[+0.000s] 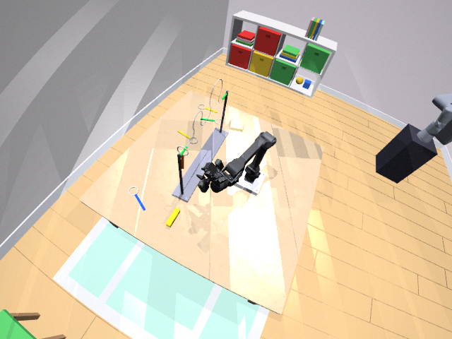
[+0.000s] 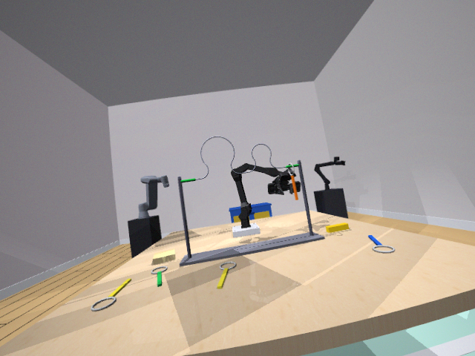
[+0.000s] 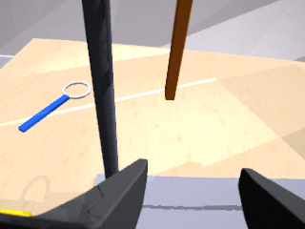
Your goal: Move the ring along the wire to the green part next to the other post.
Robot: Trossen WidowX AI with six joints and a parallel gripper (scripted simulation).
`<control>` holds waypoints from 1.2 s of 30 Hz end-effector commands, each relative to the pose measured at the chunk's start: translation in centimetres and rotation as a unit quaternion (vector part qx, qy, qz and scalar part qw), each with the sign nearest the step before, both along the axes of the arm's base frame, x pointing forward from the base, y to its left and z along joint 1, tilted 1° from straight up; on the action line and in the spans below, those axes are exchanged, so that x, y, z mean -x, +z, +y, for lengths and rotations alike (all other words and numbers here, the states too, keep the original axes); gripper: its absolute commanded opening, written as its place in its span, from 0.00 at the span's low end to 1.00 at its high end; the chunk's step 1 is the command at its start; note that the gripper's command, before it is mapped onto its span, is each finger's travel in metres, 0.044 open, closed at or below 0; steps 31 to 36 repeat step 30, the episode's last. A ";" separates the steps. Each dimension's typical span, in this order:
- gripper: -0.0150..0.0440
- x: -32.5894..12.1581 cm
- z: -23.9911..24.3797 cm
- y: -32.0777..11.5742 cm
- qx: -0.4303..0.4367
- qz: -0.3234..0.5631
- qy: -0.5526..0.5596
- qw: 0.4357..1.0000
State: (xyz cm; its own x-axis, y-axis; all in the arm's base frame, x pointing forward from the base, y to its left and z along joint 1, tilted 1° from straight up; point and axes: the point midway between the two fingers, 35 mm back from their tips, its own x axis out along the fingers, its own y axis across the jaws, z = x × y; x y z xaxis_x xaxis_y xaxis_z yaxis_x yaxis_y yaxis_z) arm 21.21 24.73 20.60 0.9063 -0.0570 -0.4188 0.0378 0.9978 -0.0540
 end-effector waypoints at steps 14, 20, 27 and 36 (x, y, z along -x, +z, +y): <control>1.00 3.5 0.4 2.0 -0.005 -0.006 0.006 1.000; 1.00 3.5 0.4 2.0 -0.005 -0.006 0.006 1.000; 1.00 3.5 0.4 2.0 -0.005 -0.006 0.006 1.000; 1.00 3.5 0.4 2.0 -0.005 -0.006 0.006 1.000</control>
